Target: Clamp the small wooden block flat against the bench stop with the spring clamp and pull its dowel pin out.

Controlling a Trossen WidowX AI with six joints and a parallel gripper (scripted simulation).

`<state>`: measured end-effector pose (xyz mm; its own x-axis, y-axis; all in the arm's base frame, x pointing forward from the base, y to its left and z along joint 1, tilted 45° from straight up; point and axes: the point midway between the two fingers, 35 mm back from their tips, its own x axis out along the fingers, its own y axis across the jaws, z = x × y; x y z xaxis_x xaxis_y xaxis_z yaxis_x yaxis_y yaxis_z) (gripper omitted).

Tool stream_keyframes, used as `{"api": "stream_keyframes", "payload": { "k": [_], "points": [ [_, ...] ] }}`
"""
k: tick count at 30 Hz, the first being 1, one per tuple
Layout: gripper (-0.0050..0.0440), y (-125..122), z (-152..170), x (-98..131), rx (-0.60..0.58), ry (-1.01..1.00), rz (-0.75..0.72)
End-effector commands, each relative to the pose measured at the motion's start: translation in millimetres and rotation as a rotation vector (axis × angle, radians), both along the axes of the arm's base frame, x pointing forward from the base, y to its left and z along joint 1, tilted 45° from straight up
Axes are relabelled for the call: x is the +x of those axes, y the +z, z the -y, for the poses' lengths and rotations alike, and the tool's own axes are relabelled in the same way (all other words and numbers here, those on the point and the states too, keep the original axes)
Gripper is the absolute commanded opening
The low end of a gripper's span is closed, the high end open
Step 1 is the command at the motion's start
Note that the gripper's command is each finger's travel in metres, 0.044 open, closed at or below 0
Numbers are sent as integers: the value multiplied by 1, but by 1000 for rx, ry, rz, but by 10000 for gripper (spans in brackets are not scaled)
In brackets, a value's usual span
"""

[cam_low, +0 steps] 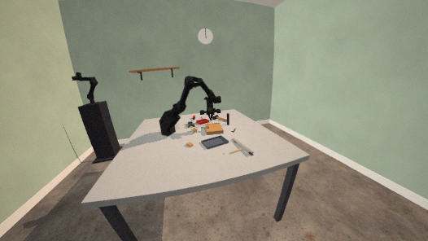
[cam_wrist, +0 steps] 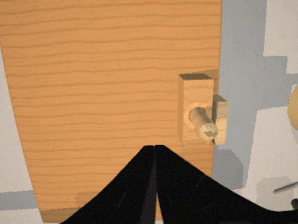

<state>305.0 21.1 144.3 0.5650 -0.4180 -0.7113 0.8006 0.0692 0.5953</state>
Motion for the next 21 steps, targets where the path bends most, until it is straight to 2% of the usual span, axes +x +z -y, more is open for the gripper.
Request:
{"api": "stream_keyframes", "payload": {
  "k": [1, 21],
  "points": [
    [0, 0, 0, -1, 0, -2, -1],
    [0, -6, 4, 9, 3, -2, -2]
  ]
}}
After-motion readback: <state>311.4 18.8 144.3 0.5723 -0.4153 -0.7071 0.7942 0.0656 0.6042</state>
